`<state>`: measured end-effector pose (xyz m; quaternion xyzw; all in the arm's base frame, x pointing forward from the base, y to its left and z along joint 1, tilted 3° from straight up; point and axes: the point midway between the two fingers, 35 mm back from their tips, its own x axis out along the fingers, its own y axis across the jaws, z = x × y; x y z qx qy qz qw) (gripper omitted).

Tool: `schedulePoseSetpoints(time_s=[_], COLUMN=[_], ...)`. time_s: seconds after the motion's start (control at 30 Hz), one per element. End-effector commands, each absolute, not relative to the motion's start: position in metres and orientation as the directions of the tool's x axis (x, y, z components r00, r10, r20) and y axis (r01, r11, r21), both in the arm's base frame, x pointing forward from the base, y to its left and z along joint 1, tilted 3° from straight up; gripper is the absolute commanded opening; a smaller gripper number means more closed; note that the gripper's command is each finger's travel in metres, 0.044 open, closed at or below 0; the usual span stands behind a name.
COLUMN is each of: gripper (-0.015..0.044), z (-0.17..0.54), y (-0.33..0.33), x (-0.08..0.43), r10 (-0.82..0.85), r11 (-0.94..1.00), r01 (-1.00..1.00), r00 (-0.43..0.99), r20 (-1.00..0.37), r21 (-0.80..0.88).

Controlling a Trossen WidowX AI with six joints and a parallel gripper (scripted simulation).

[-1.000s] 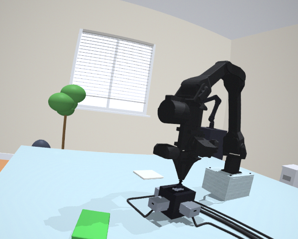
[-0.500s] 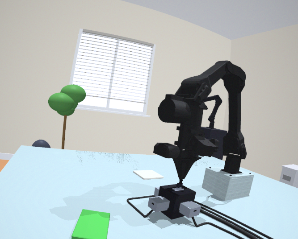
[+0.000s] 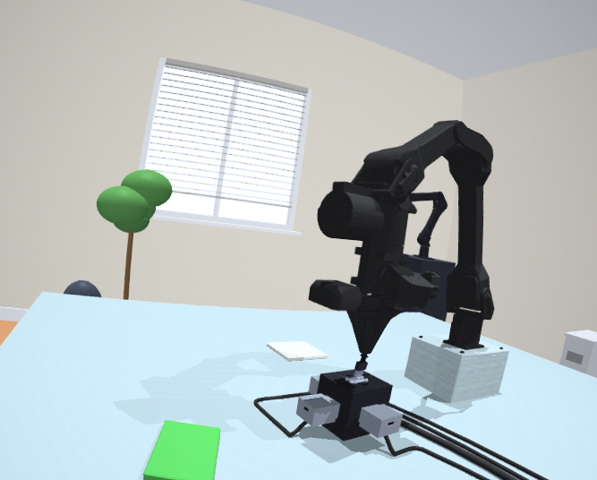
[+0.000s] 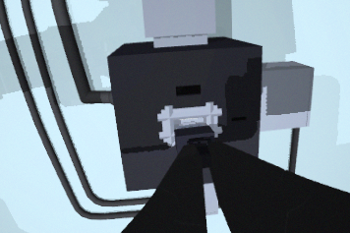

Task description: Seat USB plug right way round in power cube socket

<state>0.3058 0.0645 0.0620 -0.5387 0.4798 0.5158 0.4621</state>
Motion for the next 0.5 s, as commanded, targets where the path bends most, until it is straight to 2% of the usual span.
schedulePoseSetpoints(time_s=[0.0, 0.47], gripper=[0.0000, 0.0000], z=[0.0662, 0.0756], y=[0.0649, 0.0653], x=[0.3069, 0.3069], r10=[-0.039, -0.039], r11=[-0.111, -0.111], r01=[-0.994, -0.994], r00=[0.012, 0.012], r20=[-0.999, -0.999], r21=[-0.008, -0.008])
